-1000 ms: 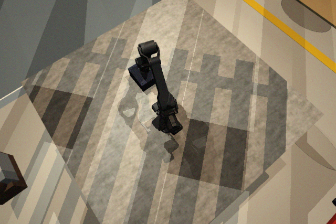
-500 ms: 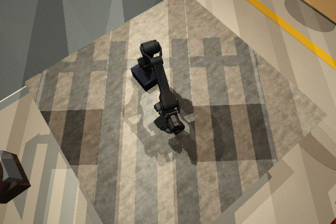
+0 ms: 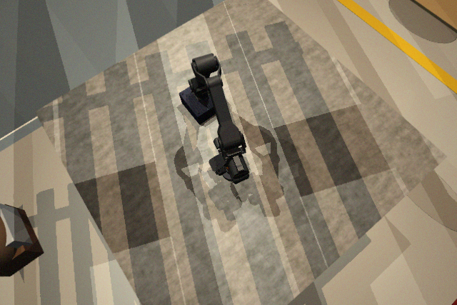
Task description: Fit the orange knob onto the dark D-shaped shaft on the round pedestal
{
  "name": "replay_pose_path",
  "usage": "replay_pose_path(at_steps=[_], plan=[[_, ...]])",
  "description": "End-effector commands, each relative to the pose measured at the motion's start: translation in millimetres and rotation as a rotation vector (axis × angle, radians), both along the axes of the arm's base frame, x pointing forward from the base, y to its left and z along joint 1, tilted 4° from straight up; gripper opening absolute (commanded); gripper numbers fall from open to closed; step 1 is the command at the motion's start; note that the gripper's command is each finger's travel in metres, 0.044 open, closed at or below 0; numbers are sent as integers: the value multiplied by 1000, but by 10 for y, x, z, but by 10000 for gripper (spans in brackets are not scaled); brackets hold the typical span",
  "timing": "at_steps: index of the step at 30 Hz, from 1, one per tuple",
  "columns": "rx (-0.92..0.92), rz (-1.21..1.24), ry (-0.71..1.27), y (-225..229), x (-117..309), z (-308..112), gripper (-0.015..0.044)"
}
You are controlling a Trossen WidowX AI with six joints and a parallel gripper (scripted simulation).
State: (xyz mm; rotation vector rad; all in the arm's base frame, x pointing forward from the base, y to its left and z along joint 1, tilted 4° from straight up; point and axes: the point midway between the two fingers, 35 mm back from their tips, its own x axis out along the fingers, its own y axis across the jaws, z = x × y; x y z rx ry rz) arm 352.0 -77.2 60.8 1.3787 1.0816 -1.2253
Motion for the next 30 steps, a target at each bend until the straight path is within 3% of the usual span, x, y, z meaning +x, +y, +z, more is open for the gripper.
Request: replay_pose_path(at_steps=[1,22,30], plan=[[3,-20,-2,0,16,-9,0],[3,-20,-2,-2,5,26,0],[24,-228,2,4,-13,2,0]])
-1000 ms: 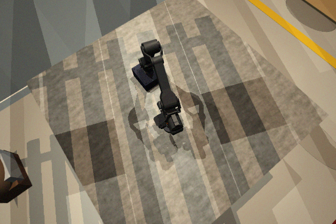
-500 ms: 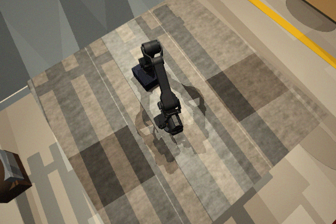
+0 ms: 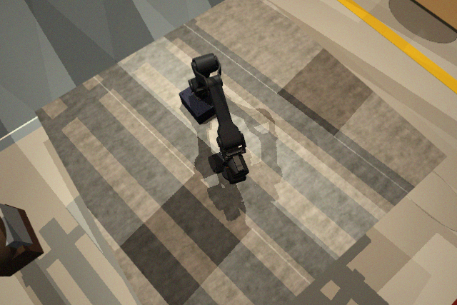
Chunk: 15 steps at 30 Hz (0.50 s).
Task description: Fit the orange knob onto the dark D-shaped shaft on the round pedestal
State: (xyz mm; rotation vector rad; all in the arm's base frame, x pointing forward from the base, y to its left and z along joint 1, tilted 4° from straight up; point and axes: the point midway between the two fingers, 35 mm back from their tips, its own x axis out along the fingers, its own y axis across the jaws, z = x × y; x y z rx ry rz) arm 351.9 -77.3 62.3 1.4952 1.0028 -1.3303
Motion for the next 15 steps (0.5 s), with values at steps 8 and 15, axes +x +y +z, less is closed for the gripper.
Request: replay_pose_path(at_steps=[8,15], plan=[[9,-75,0,3,5,-35,0],[9,-75,0,1,14,-36,0]])
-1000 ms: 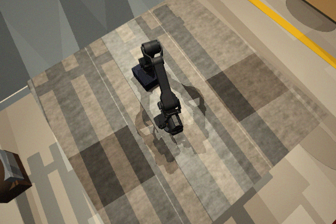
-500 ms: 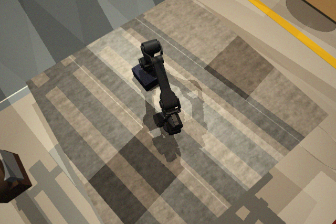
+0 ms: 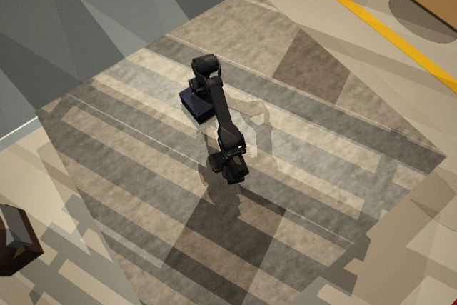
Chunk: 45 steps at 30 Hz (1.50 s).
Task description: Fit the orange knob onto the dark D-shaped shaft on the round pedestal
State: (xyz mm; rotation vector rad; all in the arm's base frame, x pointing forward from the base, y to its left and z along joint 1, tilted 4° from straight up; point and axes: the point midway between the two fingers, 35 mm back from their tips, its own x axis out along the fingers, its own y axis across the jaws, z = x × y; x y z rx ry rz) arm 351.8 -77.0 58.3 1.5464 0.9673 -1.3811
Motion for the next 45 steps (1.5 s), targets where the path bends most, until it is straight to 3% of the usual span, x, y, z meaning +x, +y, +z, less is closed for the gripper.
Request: replay_pose_path(at_steps=[1,9,16,45], plan=[[1,-5,-4,-1,15,4,0],[2,-13,-4,-5,17,54,0],[22,-213,-1,-8,30,51,0],[22,-213,0,-1,11,4,0]])
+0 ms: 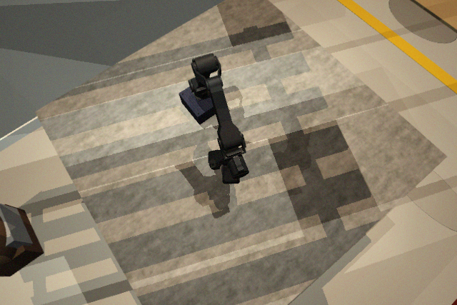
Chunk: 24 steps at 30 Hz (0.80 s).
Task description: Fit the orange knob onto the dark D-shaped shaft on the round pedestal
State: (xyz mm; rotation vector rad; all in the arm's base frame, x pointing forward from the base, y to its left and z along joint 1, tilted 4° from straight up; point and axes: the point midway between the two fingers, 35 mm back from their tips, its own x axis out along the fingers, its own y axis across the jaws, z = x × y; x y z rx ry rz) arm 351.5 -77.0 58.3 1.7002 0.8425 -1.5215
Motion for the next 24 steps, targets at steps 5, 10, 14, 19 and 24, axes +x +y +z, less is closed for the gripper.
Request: replay_pose_path(at_steps=[5,10,14,19,24], plan=[[1,-4,-4,-1,13,4,0],[1,-4,-4,-6,27,43,0],[6,-57,-3,-8,32,55,0],[22,-212,0,-13,50,64,0],[22,-212,0,-11,46,49,0]])
